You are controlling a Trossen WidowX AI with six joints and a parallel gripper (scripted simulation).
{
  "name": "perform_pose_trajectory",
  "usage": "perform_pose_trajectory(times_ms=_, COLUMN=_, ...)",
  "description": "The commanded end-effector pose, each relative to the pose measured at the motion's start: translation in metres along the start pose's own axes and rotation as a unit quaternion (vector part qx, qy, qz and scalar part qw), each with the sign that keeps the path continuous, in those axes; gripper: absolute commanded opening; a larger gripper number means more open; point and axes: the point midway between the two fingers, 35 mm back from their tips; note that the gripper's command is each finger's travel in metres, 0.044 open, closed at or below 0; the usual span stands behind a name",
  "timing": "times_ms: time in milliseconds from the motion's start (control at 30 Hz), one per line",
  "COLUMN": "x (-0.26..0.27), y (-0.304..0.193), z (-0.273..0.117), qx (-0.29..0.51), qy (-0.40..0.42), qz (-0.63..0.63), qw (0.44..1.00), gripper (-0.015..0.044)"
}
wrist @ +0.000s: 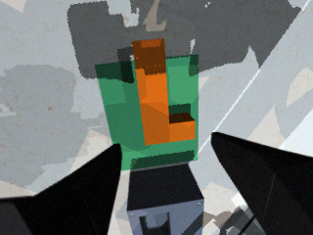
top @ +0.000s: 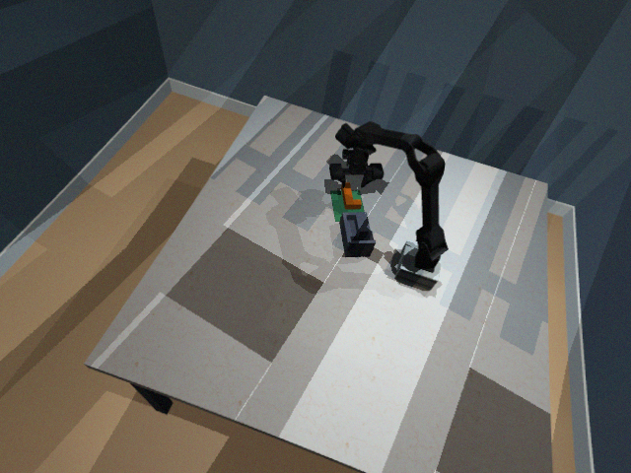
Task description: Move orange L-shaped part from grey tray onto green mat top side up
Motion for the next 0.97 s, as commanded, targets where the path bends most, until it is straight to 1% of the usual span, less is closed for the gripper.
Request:
perform_pose_trajectory(times_ms=0, x=0.003, y=0.002, z=-0.052, qx=-0.010, qy=0.014, qz=-0.003, qw=1.000, gripper=0.0400)
perform_pose_trajectory(times_ms=100, x=0.001, y=0.000, z=-0.068, qx=-0.009, qy=0.014, qz=-0.003, qw=1.000, gripper=0.0400)
perform_pose_trajectory(times_ms=933, x=0.001, y=0.001, z=-0.063, qx=-0.012, qy=0.013, qz=0.000, qw=1.000, gripper=0.0400)
Point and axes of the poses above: the point midway between the two fingers, 35 mm back from their tips, its own z axis out along the fingers, its own x axis across the jaws, y = z × x, and after that the axes turned 15 degrees about z, right-handed
